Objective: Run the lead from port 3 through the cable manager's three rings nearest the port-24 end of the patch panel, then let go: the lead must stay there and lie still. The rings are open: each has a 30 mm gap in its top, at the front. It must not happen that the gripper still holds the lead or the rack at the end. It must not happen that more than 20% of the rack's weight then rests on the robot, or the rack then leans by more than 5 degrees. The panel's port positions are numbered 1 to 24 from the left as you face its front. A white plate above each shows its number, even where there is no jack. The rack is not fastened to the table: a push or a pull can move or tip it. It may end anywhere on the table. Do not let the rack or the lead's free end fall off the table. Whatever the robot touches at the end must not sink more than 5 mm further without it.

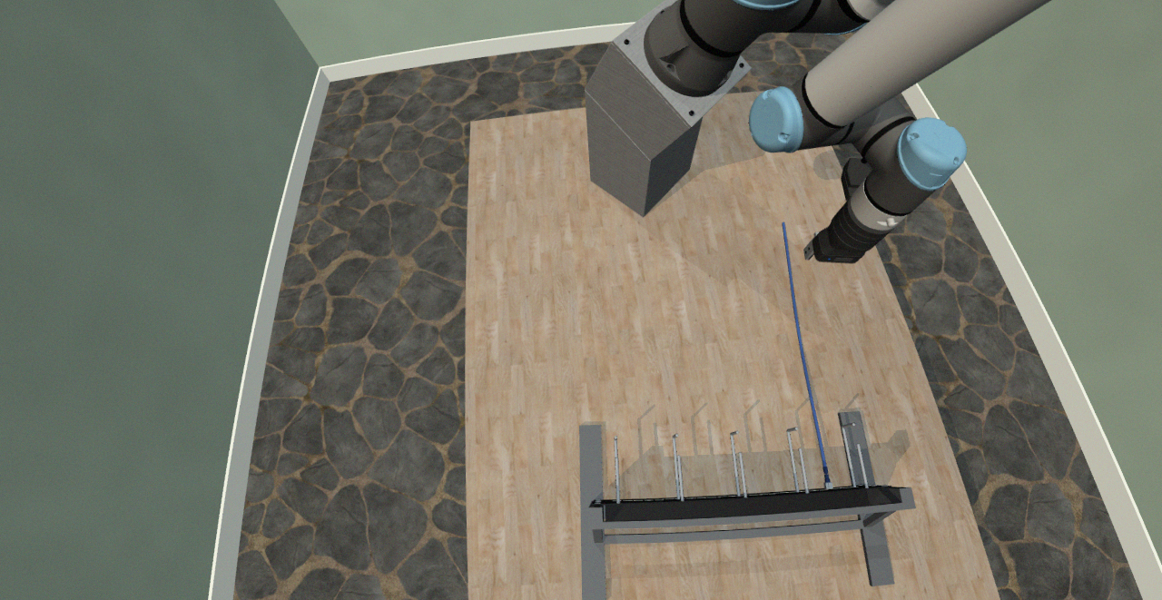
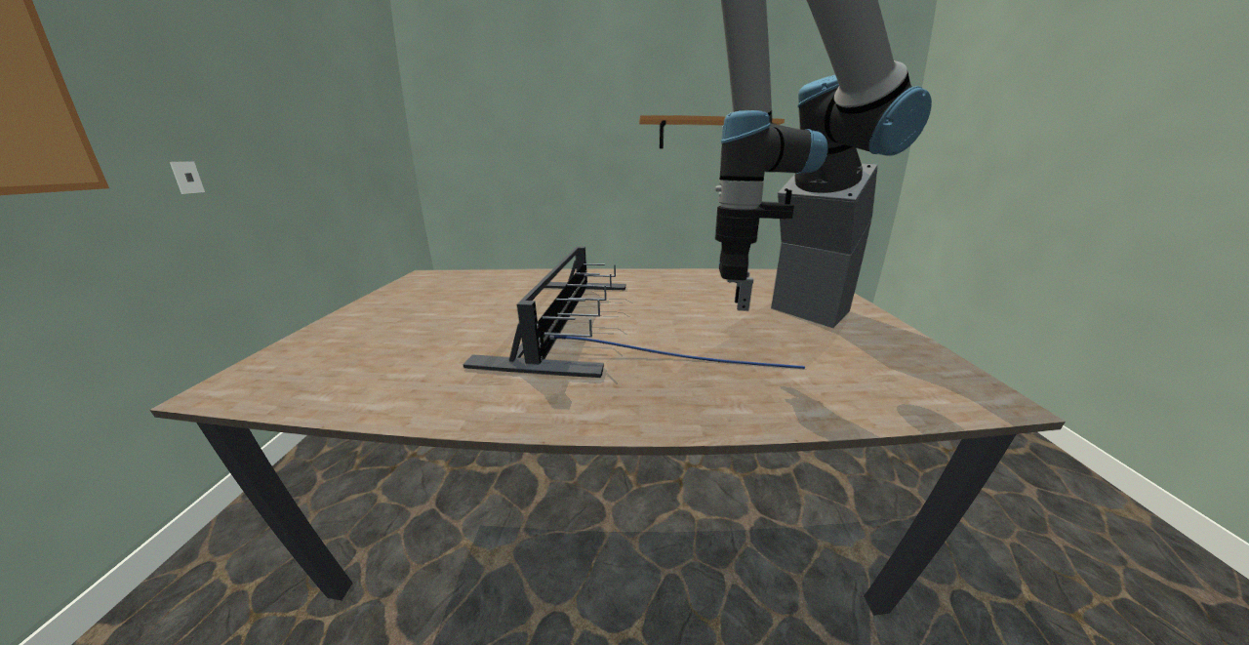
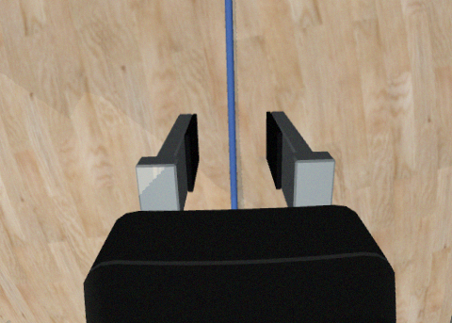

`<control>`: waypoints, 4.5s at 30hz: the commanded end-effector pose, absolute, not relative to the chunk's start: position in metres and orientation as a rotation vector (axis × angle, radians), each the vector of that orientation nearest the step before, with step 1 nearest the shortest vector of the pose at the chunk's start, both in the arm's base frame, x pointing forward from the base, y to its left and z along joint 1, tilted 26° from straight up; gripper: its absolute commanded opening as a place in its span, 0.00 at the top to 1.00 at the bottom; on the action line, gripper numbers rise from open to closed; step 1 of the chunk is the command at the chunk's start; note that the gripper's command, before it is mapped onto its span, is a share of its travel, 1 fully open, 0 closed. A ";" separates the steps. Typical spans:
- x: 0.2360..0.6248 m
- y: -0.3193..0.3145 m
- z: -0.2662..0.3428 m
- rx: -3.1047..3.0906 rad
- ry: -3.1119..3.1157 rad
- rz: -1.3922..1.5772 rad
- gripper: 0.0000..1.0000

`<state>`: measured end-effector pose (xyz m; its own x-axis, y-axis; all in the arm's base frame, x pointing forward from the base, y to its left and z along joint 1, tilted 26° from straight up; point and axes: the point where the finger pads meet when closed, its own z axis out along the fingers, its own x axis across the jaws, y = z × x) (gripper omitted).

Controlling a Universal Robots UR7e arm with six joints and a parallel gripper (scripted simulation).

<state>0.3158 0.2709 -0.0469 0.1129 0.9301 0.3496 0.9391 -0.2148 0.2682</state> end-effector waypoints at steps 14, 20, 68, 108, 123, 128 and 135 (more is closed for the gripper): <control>0.336 0.289 -0.097 -2.328 -1.958 -0.714 0.33; 0.341 0.294 -0.110 -2.328 -1.958 -0.714 0.33; 0.356 0.308 -0.153 -2.329 -1.956 -0.712 0.33; 0.357 0.309 -0.156 -2.328 -1.957 -0.714 0.33; 0.359 0.310 -0.159 -2.328 -1.957 -0.714 0.33; 0.359 0.311 -0.161 -2.328 -1.957 -0.714 0.33; 0.360 0.311 -0.162 -2.328 -1.957 -0.714 0.33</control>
